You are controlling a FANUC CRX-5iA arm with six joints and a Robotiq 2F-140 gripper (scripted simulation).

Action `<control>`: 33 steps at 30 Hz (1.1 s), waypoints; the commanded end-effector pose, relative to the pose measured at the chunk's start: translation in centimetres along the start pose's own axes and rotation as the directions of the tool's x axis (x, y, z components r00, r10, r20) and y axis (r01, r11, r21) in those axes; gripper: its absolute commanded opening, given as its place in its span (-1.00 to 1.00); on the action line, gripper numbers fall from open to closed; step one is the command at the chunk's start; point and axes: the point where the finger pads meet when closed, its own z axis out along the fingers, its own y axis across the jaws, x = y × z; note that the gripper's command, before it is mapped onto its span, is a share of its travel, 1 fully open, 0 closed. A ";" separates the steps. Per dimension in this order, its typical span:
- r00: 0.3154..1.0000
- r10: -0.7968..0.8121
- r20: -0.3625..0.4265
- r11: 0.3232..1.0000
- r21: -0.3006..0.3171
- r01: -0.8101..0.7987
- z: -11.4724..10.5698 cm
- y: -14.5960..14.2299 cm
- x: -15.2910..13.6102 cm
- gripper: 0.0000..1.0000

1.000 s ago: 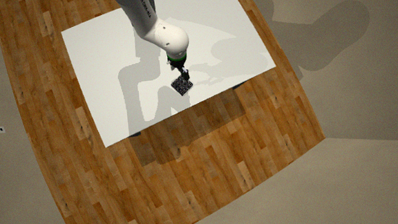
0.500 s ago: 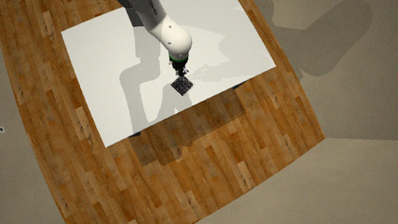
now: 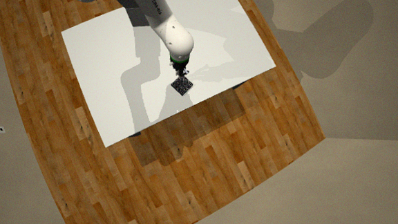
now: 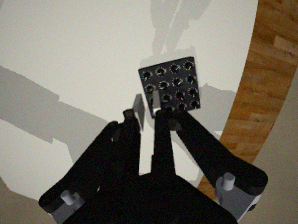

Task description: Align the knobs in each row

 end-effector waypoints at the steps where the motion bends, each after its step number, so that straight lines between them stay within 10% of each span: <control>1: 1.000 0.000 0.000 1.000 0.001 0.000 0.0 0.0 0.0 -0.77; 33: 1.000 0.000 0.000 1.000 0.002 0.000 2.1 0.1 0.0 -0.77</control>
